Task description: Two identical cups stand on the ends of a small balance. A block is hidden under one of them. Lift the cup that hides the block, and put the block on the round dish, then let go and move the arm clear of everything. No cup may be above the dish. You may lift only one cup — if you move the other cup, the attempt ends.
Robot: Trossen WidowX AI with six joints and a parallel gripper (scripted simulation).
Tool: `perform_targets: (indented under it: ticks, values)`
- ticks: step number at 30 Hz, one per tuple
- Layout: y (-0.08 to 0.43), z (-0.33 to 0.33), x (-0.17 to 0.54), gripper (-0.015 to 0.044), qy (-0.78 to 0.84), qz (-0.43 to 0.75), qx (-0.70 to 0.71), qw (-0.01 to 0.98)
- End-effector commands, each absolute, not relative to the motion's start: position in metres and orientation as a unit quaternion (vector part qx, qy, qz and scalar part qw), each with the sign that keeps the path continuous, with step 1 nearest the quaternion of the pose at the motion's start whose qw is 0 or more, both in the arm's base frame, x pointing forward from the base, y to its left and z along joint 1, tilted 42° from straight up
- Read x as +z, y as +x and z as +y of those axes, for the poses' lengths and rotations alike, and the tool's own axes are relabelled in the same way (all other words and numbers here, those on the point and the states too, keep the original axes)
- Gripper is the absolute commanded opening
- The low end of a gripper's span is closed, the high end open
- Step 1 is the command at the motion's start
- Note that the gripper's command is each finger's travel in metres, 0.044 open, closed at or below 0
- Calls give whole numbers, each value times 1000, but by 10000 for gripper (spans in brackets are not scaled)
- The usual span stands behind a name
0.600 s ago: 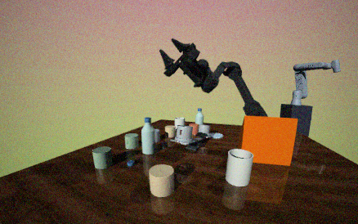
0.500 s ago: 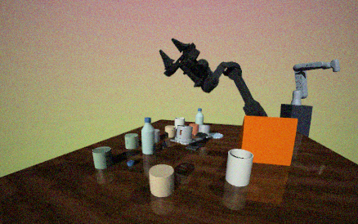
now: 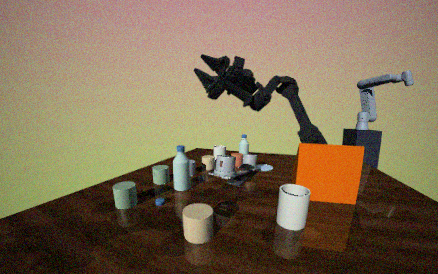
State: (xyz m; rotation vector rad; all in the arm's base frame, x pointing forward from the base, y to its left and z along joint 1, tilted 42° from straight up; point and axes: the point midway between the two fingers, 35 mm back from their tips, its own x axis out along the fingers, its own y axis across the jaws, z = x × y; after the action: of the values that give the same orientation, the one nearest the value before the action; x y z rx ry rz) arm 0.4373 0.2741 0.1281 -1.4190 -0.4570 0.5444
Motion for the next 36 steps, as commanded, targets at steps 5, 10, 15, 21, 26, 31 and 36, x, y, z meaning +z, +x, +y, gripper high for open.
perform_targets:
  ticks: [5, 10, 15, 21, 26, 31, 36]
  values:
    - [431, 273, 104, 440, -578, -98, 284, 759]
    - [424, 271, 88, 440, -540, -29, 297, 787]
    - [416, 267, 73, 440, -502, 41, 302, 809]
    - [402, 260, 56, 440, -458, 125, 295, 829]
    - [388, 251, 43, 440, -421, 197, 276, 841]
    - [373, 240, 31, 440, -386, 264, 247, 849]
    - [354, 226, 21, 440, -353, 329, 205, 852]
